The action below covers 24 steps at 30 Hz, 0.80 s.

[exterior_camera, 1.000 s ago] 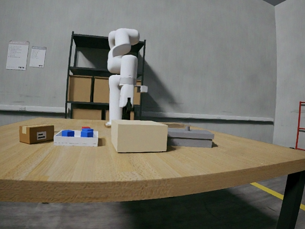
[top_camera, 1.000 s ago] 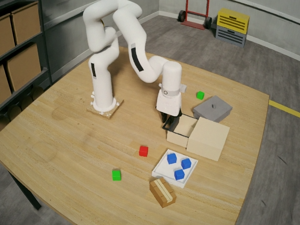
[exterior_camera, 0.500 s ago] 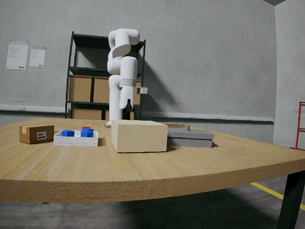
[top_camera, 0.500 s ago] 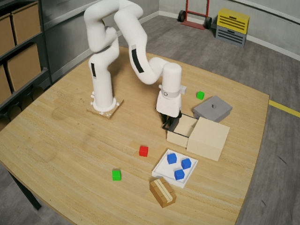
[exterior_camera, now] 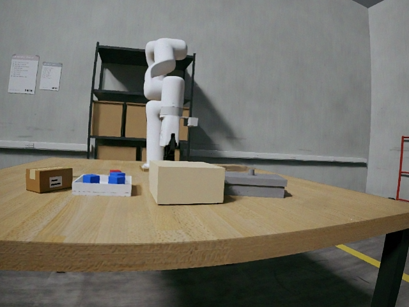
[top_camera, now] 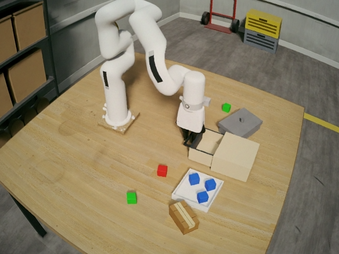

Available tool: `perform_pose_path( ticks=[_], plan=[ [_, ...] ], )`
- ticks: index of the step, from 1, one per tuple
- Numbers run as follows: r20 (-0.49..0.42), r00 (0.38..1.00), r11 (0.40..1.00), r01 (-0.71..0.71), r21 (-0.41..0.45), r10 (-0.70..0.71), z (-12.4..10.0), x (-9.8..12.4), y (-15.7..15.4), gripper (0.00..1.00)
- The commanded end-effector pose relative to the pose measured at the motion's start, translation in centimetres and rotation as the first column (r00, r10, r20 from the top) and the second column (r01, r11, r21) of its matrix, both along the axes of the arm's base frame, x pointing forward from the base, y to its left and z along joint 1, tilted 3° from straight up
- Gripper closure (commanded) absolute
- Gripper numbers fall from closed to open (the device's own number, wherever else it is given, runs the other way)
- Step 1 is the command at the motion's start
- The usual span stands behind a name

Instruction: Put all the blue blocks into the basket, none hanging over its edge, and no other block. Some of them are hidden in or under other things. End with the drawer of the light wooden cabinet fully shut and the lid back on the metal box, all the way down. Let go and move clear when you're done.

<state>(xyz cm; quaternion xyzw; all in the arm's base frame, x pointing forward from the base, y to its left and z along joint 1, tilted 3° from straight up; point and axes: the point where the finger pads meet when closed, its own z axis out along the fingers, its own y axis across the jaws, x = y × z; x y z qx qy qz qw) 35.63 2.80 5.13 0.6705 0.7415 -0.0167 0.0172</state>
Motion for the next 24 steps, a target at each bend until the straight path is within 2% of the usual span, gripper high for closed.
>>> perform_pose_path(
  ticks=[1,2,3,24],
  plan=[
    [0.004,1.000,1.000,0.000,0.000,0.000,0.11,0.14,0.02,0.76],
    [0.004,1.000,1.000,0.000,0.000,0.000,0.11,0.14,0.02,0.76],
    [0.004,1.000,1.000,0.000,0.000,0.000,0.11,0.14,0.02,1.00],
    [0.004,1.000,1.000,0.000,0.000,0.000,0.11,0.14,0.02,1.00]
  ],
)
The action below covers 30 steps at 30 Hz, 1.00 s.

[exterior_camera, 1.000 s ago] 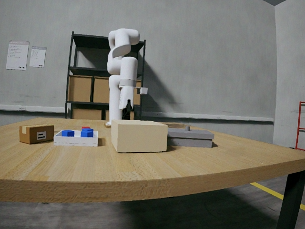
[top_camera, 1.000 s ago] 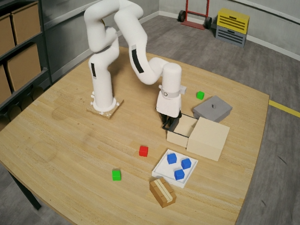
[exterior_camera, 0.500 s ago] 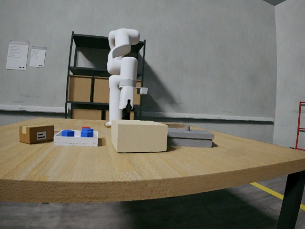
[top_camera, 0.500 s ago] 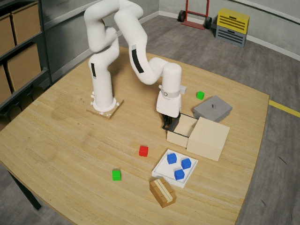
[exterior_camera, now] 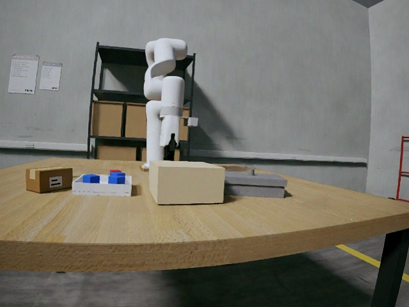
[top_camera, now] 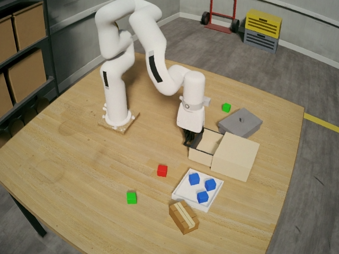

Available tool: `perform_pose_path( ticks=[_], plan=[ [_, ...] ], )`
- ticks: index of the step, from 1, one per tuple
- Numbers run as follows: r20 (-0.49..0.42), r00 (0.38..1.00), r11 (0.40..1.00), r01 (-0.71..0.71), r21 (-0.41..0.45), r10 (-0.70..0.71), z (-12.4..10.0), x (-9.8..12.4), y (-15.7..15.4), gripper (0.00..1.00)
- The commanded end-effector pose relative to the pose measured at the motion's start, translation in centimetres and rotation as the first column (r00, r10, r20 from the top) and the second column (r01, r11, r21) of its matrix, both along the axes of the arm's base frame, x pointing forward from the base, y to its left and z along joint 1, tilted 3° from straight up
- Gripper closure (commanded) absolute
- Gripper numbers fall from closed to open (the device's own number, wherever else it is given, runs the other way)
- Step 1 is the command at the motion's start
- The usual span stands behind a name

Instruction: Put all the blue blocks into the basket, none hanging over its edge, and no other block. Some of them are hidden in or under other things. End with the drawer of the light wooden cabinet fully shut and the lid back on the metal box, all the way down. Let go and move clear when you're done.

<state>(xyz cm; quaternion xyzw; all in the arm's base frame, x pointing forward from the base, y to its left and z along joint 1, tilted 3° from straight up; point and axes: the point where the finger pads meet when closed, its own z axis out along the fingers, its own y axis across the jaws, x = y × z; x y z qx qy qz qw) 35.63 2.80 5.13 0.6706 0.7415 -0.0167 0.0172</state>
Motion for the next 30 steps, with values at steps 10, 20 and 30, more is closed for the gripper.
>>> perform_pose_path(
  ticks=[10,20,30],
  plan=[
    [0.004,1.000,1.000,0.000,0.000,0.000,0.11,0.14,0.02,1.00],
    [0.004,1.000,1.000,0.000,0.000,0.000,0.11,0.19,0.02,1.00],
    [0.004,1.000,1.000,0.000,0.000,0.000,0.12,0.84,0.09,1.00]
  ],
)
